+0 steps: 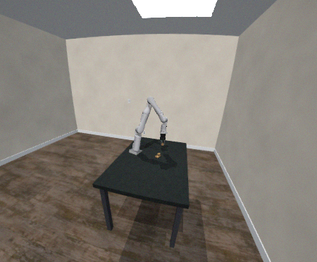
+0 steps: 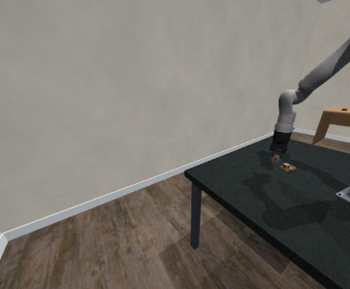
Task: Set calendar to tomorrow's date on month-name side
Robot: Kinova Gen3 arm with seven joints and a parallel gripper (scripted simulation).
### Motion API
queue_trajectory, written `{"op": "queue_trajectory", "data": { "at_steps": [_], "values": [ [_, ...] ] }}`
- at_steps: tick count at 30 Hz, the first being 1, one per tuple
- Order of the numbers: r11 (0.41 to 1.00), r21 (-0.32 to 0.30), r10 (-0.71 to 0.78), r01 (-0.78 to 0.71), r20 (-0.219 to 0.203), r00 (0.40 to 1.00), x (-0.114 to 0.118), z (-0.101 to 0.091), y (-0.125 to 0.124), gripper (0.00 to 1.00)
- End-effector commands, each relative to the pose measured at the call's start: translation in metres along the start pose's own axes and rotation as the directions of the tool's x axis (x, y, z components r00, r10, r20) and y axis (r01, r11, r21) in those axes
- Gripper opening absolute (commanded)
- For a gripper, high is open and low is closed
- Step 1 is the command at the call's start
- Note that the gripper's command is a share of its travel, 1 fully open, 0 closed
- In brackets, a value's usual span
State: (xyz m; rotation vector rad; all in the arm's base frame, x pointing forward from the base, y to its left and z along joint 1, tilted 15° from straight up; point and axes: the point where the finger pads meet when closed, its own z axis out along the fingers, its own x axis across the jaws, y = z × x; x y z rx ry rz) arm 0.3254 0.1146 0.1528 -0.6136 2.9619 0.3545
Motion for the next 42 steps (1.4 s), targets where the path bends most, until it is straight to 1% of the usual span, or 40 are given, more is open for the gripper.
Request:
{"op": "queue_trajectory", "data": {
  "at_steps": [1, 16, 28, 42],
  "values": [
    [1.000, -0.001, 0.000, 0.000, 0.003, 1.000, -0.001, -0.001, 0.000, 0.57],
    [1.000, 0.000, -0.006, 0.006, 0.003, 1.000, -0.001, -0.001, 0.000, 0.57],
    [0.999, 0.001, -0.040, 0.040, 0.002, 0.999, -0.001, -0.001, -0.003, 0.57],
    [0.986, 0.005, -0.169, 0.169, 0.000, 0.986, -0.002, -0.001, -0.015, 0.57]
  ]
}}
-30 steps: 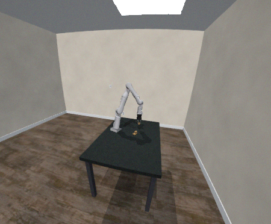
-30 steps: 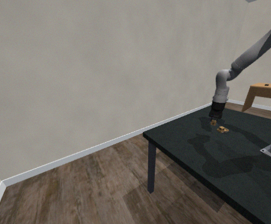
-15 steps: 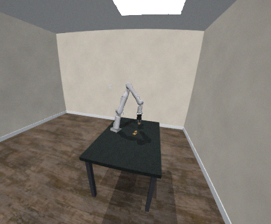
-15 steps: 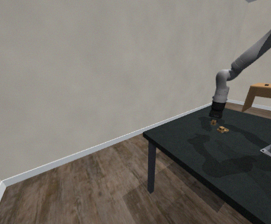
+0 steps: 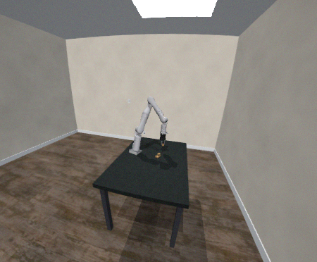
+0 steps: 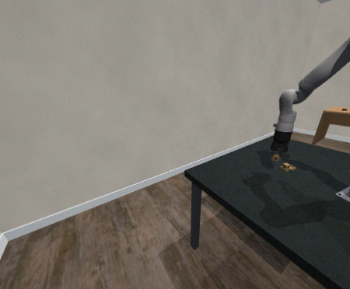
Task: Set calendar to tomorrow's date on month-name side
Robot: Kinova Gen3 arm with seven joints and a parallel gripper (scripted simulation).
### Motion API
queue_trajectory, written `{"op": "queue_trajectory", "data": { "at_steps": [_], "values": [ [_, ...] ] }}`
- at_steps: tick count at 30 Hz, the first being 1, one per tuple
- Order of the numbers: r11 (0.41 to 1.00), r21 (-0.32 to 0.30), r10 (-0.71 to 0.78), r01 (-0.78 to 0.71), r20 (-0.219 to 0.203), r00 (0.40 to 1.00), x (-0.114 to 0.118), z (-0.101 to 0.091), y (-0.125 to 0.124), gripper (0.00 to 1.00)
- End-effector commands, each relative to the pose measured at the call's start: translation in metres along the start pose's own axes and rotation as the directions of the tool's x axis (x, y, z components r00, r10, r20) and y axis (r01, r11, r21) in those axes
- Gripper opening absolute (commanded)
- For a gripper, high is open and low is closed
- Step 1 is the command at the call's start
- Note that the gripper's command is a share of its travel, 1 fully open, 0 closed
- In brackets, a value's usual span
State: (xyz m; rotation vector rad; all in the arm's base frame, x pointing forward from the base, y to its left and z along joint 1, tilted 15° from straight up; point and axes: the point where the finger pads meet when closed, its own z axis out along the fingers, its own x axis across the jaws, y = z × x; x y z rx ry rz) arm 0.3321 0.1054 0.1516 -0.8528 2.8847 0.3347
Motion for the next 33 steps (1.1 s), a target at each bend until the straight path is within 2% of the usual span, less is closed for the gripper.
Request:
{"op": "queue_trajectory", "data": {
  "at_steps": [1, 20, 27, 33],
  "values": [
    [1.000, 0.002, -0.016, 0.016, 0.001, 1.000, 0.001, -0.001, -0.005, 0.57],
    [0.961, 0.007, -0.278, 0.278, -0.005, 0.961, 0.003, -0.002, -0.027, 0.57],
    [0.904, 0.008, -0.428, 0.429, -0.010, 0.904, 0.006, -0.002, -0.039, 0.57],
    [0.828, 0.006, -0.561, 0.561, -0.013, 0.827, 0.009, -0.003, -0.049, 0.57]
  ]
}}
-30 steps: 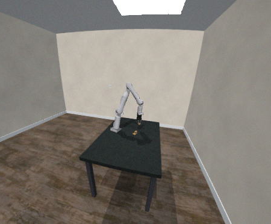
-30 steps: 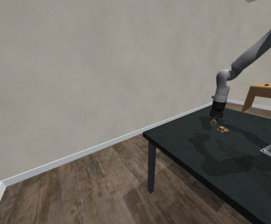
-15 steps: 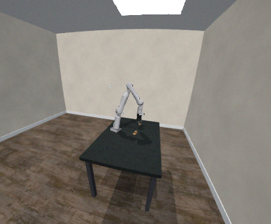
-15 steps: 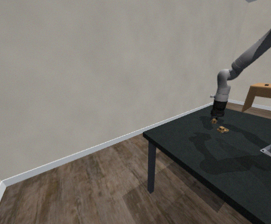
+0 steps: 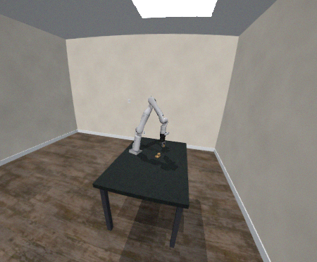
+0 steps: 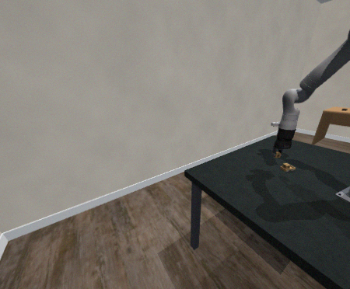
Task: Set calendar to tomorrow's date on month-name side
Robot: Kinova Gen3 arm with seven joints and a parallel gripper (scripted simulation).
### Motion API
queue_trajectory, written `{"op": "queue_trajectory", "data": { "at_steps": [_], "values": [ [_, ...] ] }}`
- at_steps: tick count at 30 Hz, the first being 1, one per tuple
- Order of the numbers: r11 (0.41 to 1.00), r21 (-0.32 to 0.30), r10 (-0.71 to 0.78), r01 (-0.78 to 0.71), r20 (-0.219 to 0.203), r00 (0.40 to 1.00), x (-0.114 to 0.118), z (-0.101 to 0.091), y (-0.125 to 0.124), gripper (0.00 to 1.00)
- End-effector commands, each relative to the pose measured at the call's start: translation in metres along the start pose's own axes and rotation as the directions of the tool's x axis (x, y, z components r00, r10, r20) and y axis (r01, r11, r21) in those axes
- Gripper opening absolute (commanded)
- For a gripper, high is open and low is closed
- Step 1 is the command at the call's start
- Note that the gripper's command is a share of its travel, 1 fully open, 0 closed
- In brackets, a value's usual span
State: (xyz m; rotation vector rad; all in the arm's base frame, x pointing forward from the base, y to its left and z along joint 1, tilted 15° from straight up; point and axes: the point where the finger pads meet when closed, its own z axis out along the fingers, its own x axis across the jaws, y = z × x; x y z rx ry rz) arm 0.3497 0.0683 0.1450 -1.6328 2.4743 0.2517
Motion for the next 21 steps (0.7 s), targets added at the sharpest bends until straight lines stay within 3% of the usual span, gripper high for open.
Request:
{"op": "queue_trajectory", "data": {
  "at_steps": [1, 9, 19, 21],
  "values": [
    [1.000, 0.003, -0.031, 0.031, -0.002, 1.000, 0.009, -0.001, -0.006, 0.57],
    [0.981, 0.002, -0.195, 0.195, -0.004, 0.981, 0.018, -0.001, -0.012, 0.57],
    [0.885, -0.001, -0.465, 0.465, -0.006, 0.885, 0.035, -0.002, -0.019, 0.57],
    [0.885, -0.001, -0.465, 0.465, -0.006, 0.885, 0.035, -0.002, -0.019, 0.57]
  ]
}}
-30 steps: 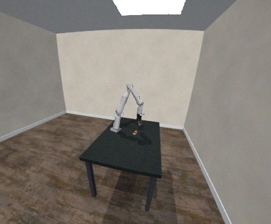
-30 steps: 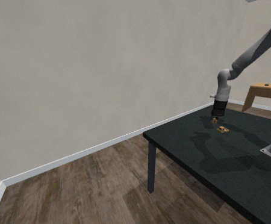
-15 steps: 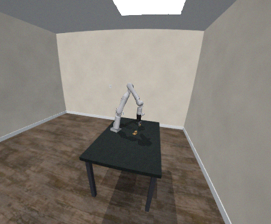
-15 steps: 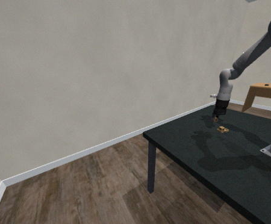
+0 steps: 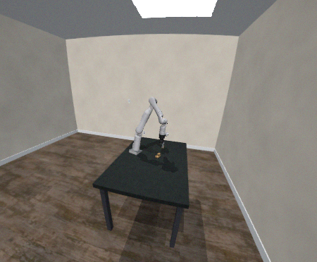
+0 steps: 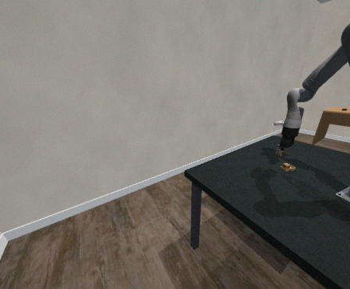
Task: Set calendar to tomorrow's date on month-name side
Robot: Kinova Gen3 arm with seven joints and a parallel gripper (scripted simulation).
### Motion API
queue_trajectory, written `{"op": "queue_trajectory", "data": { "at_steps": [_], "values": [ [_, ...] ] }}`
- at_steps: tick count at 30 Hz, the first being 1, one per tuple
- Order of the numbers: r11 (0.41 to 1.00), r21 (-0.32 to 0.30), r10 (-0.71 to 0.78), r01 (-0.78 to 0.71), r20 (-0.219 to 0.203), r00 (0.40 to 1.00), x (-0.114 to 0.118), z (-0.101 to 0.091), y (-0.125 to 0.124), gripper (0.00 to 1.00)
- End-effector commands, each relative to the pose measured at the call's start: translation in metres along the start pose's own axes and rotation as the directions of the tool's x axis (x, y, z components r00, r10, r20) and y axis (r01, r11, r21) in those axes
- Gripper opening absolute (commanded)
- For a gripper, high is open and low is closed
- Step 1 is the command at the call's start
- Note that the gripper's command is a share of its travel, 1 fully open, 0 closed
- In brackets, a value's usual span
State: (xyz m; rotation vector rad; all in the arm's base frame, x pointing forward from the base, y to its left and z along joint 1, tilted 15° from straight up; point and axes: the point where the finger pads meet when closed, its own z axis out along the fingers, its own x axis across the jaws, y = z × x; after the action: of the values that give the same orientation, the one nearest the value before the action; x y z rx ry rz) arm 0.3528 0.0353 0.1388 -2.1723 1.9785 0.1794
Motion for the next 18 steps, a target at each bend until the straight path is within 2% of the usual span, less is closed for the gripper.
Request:
{"op": "queue_trajectory", "data": {
  "at_steps": [1, 8, 15, 18],
  "values": [
    [1.000, 0.002, -0.015, 0.015, -0.002, 1.000, 0.008, -0.001, 0.000, 0.57],
    [0.977, 0.001, -0.215, 0.215, -0.001, 0.977, 0.020, -0.001, 0.004, 0.57],
    [0.916, 0.001, -0.400, 0.400, 0.001, 0.916, 0.032, -0.002, 0.010, 0.57],
    [0.905, 0.002, -0.425, 0.425, 0.001, 0.905, 0.033, -0.002, 0.011, 0.57]
  ]
}}
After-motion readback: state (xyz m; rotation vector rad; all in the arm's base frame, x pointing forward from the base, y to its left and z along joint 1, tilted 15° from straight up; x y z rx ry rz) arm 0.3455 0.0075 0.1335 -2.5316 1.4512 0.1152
